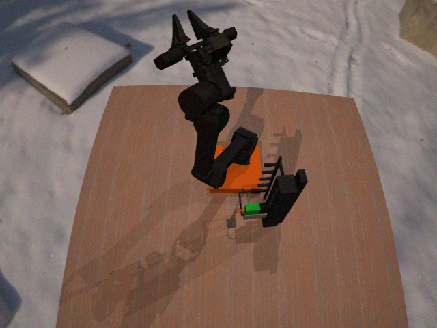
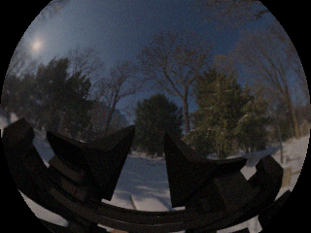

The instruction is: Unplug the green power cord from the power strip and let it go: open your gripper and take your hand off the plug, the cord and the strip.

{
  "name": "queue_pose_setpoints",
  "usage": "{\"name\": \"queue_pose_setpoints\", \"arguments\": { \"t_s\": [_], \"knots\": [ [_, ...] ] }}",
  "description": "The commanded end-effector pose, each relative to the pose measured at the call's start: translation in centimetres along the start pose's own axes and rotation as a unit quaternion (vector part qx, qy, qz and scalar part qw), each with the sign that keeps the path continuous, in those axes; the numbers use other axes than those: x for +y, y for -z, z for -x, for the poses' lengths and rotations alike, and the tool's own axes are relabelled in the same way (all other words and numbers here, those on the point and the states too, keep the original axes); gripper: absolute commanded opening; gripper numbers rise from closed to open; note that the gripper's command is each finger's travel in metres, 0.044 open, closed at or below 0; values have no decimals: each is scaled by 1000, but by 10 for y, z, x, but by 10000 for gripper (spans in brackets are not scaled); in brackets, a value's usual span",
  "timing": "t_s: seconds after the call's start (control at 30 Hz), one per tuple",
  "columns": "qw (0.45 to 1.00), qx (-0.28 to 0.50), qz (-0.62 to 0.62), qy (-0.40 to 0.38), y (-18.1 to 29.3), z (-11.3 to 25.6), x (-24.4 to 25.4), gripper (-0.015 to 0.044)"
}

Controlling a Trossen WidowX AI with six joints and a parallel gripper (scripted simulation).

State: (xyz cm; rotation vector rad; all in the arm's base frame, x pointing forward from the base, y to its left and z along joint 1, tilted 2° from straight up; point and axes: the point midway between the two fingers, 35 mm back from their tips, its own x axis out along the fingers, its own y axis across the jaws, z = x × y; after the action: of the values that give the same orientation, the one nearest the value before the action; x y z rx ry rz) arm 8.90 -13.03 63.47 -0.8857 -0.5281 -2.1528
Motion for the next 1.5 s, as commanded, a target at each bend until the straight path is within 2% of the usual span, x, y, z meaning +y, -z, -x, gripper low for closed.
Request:
{"name": "queue_pose_setpoints", "arguments": {
  "t_s": [0.0,0.33,0.7,1.07,1.47],
  "knots": [
    [998,0,3,63,10,-17,-38,160],
    [975,-23,43,218,22,-35,-121,160],
    [918,-68,87,381,13,-18,-210,160],
    [828,-132,127,530,-16,34,-280,160],
    [694,-221,163,665,-59,123,-318,160]
  ]
}}
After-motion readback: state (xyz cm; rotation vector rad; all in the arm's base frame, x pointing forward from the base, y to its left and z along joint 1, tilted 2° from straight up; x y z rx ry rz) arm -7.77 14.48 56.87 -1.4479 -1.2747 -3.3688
